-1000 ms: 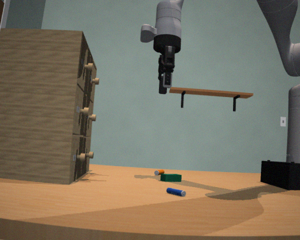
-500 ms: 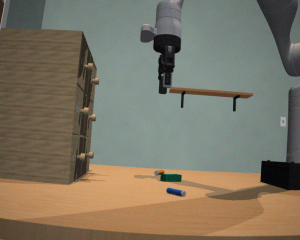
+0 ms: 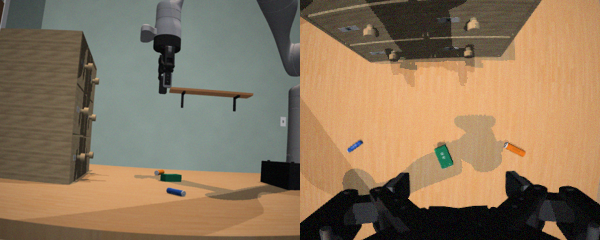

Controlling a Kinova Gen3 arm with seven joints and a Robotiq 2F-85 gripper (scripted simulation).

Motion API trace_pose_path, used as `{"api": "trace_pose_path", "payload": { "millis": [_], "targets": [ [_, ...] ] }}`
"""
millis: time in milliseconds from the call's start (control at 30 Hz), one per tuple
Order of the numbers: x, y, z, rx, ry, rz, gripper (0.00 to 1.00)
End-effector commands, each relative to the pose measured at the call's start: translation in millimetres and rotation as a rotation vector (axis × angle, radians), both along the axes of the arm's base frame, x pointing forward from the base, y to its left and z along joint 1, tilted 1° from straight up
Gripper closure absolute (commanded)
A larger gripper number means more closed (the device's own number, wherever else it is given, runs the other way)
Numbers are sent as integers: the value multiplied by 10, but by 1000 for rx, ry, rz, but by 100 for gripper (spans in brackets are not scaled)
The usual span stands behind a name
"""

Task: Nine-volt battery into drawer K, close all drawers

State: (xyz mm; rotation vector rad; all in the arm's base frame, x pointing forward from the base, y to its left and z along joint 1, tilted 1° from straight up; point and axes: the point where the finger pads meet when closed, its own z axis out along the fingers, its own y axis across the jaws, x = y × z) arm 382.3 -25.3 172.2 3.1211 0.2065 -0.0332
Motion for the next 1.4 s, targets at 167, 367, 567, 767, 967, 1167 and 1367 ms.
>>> {"api": "trace_pose_path", "payload": {
  "millis": [167,367,567,767,967,1167,1367],
  "targets": [
    [2,-1,5,0,-1,0,0],
    [2,3,5,0,-1,0,0],
    [-9,88,4,0,-1,0,0],
    [-63,493,-1,0,-1,0,0],
    [-137,1057,-8,0,-1,0,0],
    [-174,1334,-11,0,-1,0,0],
    [-196,1496,-13,0,-1,0,0]
  ]
}}
